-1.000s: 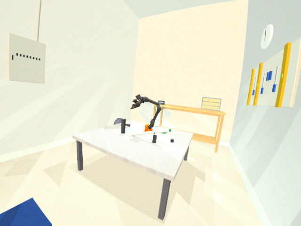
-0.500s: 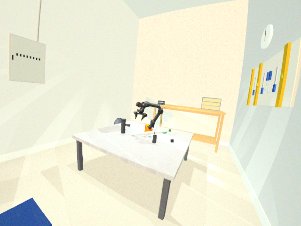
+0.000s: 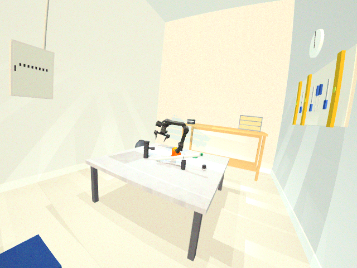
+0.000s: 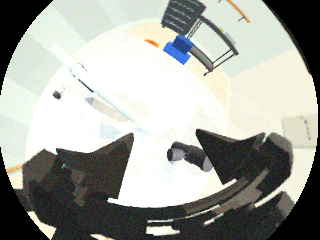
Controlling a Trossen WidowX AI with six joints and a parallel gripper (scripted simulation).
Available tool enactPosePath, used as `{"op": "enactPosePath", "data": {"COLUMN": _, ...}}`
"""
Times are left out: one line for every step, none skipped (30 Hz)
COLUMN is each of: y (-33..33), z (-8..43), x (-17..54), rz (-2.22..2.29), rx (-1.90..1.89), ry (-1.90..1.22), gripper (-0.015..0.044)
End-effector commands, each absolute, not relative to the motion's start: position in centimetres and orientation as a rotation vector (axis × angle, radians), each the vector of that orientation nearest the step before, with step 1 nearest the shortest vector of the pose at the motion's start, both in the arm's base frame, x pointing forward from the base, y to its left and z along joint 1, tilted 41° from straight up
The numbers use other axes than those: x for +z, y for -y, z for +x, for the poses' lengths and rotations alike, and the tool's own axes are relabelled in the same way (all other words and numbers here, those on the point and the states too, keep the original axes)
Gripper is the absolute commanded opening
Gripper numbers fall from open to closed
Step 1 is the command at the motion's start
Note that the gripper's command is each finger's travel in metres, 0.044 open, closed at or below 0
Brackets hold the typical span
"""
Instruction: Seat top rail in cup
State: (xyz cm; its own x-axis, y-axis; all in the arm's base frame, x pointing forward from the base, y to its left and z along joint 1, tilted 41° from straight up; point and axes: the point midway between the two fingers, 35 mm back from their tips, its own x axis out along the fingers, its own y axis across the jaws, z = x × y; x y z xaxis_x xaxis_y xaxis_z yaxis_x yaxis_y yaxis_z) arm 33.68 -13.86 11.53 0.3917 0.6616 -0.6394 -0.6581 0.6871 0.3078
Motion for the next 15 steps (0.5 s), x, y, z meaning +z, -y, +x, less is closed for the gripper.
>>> {"op": "enactPosePath", "data": {"y": 16.8, "z": 32.8, "x": 8.5, "rz": -0.352, "rx": 1.035, "ry": -0.602, "gripper": 0.0440}}
{"op": "enactPosePath", "data": {"y": 17.3, "z": 32.6, "x": 8.0, "rz": -0.410, "rx": 1.063, "ry": -0.560, "gripper": 0.0440}}
{"op": "enactPosePath", "data": {"y": 17.7, "z": 32.4, "x": 7.5, "rz": -0.469, "rx": 1.089, "ry": -0.518, "gripper": 0.0440}}
{"op": "enactPosePath", "data": {"y": 18.2, "z": 32.2, "x": 7.0, "rz": -0.527, "rx": 1.114, "ry": -0.474, "gripper": 0.0440}}
{"op": "enactPosePath", "data": {"y": 18.6, "z": 31.9, "x": 6.5, "rz": -0.585, "rx": 1.138, "ry": -0.428, "gripper": 0.0440}}
{"op": "enactPosePath", "data": {"y": 19.0, "z": 31.7, "x": 6.0, "rz": -0.642, "rx": 1.159, "ry": -0.381, "gripper": 0.0440}}
{"op": "enactPosePath", "data": {"y": 19.4, "z": 31.4, "x": 5.5, "rz": -0.700, "rx": 1.179, "ry": -0.332, "gripper": 0.0440}}
{"op": "enactPosePath", "data": {"y": 19.8, "z": 31.2, "x": 5.0, "rz": -0.757, "rx": 1.197, "ry": -0.282, "gripper": 0.0440}}
{"op": "enactPosePath", "data": {"y": 20.2, "z": 30.9, "x": 4.5, "rz": -0.815, "rx": 1.213, "ry": -0.231, "gripper": 0.0440}}
{"op": "enactPosePath", "data": {"y": 20.6, "z": 30.6, "x": 3.9, "rz": -0.846, "rx": 1.222, "ry": -0.197, "gripper": 0.0440}}
{"op": "enactPosePath", "data": {"y": 20.9, "z": 30.4, "x": 3.6, "rz": -0.882, "rx": 1.230, "ry": -0.161, "gripper": 0.0440}}
{"op": "enactPosePath", "data": {"y": 21.1, "z": 30.2, "x": 3.2, "rz": -0.920, "rx": 1.237, "ry": -0.125, "gripper": 0.0440}}
{"op": "enactPosePath", "data": {"y": 21.3, "z": 30.0, "x": 2.9, "rz": -0.962, "rx": 1.245, "ry": -0.088, "gripper": 0.0440}}
{"op": "enactPosePath", "data": {"y": 21.4, "z": 30.0, "x": 2.8, "rz": -0.991, "rx": 1.249, "ry": -0.064, "gripper": 0.0440}}
{"op": "enactPosePath", "data": {"y": 21.5, "z": 29.9, "x": 2.7, "rz": -1.008, "rx": 1.252, "ry": -0.050, "gripper": 0.0440}}
